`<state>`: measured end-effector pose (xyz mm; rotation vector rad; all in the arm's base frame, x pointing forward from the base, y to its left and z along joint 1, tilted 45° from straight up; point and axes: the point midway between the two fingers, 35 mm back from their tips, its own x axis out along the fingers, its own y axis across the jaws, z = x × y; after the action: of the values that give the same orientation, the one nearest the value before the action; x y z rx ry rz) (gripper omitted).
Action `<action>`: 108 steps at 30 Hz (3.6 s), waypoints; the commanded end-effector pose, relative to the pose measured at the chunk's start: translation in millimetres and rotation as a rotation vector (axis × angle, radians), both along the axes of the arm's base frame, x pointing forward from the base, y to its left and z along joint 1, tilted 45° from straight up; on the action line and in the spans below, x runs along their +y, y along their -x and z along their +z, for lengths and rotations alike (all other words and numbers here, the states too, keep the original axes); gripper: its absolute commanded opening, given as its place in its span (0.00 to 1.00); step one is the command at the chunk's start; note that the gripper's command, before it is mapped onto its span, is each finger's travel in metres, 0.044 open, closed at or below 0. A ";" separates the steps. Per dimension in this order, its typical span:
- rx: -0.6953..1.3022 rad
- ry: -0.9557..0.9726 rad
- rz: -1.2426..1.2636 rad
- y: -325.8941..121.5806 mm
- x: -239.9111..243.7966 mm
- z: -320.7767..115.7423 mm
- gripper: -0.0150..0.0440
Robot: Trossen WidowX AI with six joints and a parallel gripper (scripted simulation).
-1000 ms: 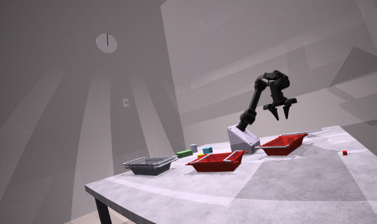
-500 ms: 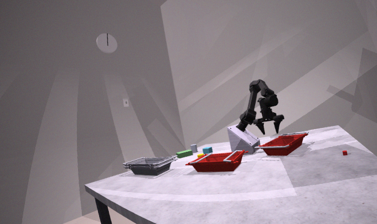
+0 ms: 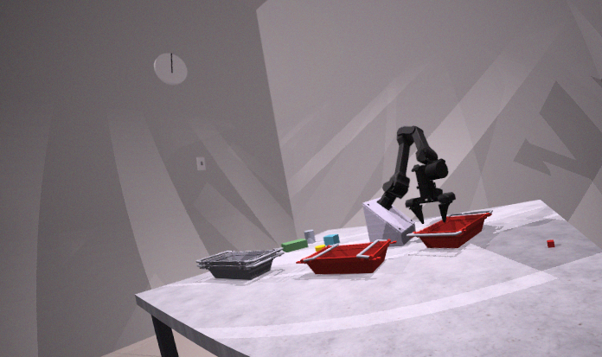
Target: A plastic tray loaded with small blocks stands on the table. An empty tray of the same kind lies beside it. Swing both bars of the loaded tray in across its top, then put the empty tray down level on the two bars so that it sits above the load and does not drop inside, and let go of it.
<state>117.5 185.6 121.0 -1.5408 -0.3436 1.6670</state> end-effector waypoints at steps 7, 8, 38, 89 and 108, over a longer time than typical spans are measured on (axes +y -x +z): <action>0.008 0.005 -0.004 -0.8 21.2 -23.9 1.00; 0.008 0.004 -0.005 -0.6 23.5 -26.1 1.00; 0.010 -0.004 -0.006 2.9 37.8 -40.1 0.61; 0.007 0.000 -0.006 9.2 -19.2 16.1 0.25; 0.004 0.005 -0.005 -8.6 -22.7 81.1 0.25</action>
<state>122.2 163.1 186.9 -1.5369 -0.3143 1.6817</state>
